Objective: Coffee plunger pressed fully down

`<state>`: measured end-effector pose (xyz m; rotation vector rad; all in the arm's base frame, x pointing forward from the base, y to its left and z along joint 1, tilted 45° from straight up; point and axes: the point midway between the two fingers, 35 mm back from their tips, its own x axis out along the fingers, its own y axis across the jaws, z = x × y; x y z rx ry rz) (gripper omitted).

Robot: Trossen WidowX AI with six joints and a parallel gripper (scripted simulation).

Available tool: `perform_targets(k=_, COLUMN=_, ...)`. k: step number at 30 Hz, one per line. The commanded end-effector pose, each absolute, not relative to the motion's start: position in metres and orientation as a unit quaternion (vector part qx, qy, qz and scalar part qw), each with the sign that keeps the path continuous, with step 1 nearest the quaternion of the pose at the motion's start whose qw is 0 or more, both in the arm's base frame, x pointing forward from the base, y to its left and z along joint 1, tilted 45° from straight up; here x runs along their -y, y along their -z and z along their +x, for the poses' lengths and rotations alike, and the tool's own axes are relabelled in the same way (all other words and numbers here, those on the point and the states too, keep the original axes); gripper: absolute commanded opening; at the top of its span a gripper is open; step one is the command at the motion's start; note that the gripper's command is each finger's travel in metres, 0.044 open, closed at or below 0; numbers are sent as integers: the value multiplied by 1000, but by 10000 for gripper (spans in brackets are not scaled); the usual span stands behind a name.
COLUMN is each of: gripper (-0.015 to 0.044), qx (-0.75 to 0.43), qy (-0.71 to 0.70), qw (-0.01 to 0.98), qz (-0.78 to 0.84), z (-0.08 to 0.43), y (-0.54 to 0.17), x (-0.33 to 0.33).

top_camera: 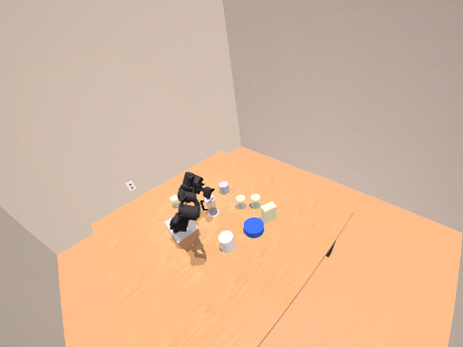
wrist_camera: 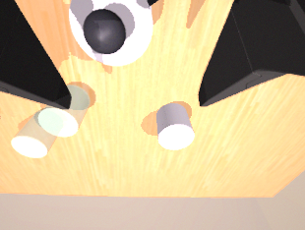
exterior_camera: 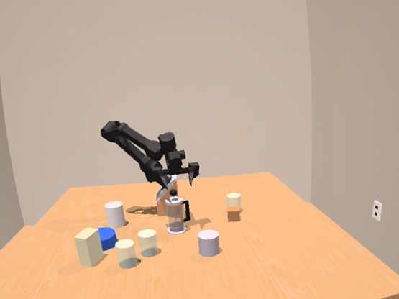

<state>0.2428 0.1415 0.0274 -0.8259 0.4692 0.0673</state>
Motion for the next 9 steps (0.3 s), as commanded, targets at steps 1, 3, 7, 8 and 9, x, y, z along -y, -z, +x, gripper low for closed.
perform_targets(k=1, gripper=440, qx=-230, qy=-28, qw=888, qz=-398, z=223, y=-60, x=-155)
perform_targets(k=3, gripper=440, qx=-228, qy=-26, qw=887, qz=-401, z=214, y=-74, x=-156)
perform_targets(k=7, gripper=440, qx=-227, qy=-26, qw=887, qz=-402, z=211, y=-79, x=-155)
perform_targets(k=8, gripper=440, qx=-227, qy=-26, qw=887, qz=-402, z=211, y=-79, x=-155)
perform_targets(k=9, gripper=440, qx=-227, qy=-26, qw=887, qz=-402, z=211, y=-79, x=-155)
